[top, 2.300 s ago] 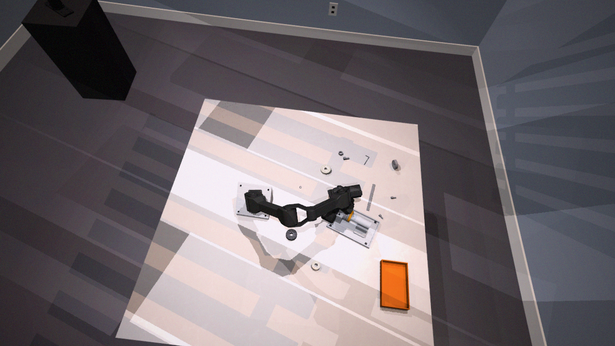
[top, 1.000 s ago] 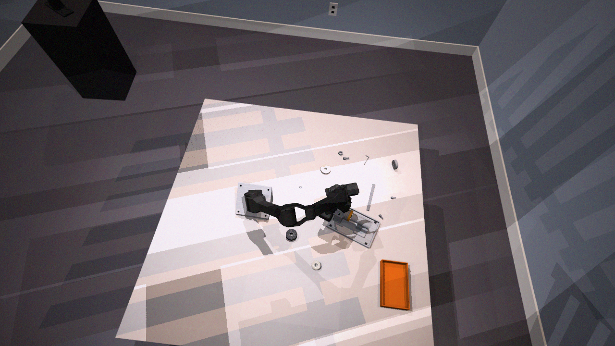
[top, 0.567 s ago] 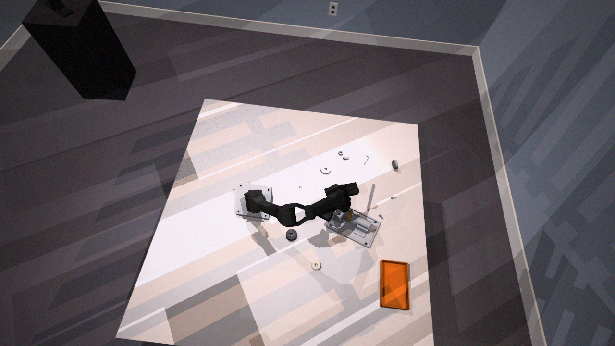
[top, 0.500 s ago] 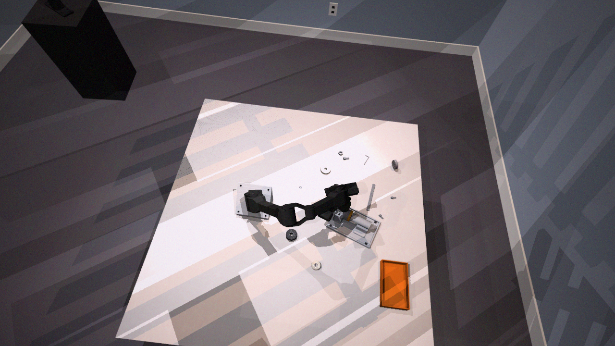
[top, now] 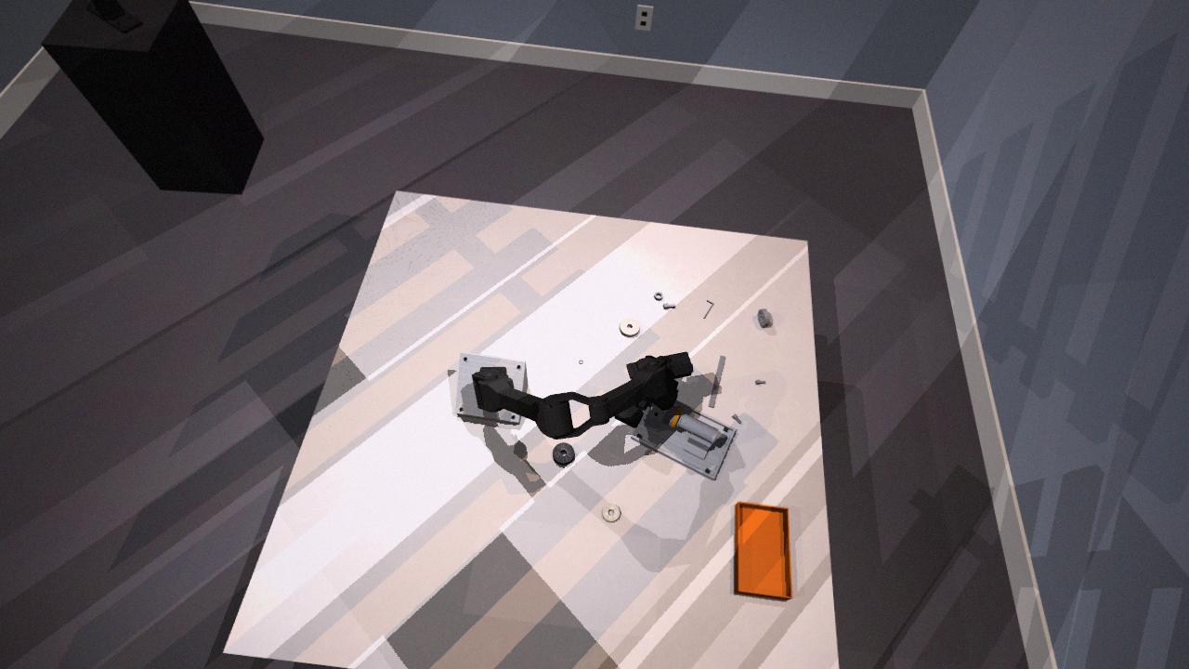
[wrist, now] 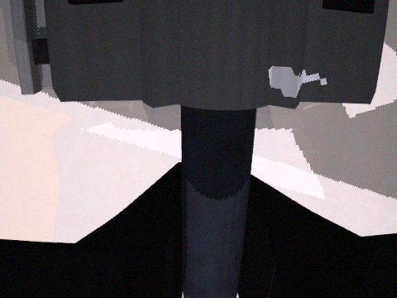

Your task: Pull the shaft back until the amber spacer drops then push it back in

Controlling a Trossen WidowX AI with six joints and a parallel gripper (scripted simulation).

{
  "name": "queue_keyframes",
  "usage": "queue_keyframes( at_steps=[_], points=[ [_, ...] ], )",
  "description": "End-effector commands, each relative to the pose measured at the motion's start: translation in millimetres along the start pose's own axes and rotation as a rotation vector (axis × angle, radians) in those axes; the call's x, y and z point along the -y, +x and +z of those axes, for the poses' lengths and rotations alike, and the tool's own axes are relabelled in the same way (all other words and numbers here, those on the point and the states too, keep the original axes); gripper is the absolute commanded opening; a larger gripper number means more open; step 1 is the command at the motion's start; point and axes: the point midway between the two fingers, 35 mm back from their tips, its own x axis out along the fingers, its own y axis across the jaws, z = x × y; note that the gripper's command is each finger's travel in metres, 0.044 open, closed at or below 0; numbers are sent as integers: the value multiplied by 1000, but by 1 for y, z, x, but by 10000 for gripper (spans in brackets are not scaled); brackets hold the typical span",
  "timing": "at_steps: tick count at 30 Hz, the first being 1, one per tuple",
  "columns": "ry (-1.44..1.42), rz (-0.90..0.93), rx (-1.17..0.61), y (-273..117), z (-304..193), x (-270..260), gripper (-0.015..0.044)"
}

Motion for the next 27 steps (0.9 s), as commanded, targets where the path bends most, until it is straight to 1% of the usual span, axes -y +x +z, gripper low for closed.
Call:
queue_keyframes(
  at_steps=[1, 27],
  points=[
    [1, 1, -2, 0, -2, 0, 0],
    [1, 1, -2, 0, -5, 0, 0]
  ],
)
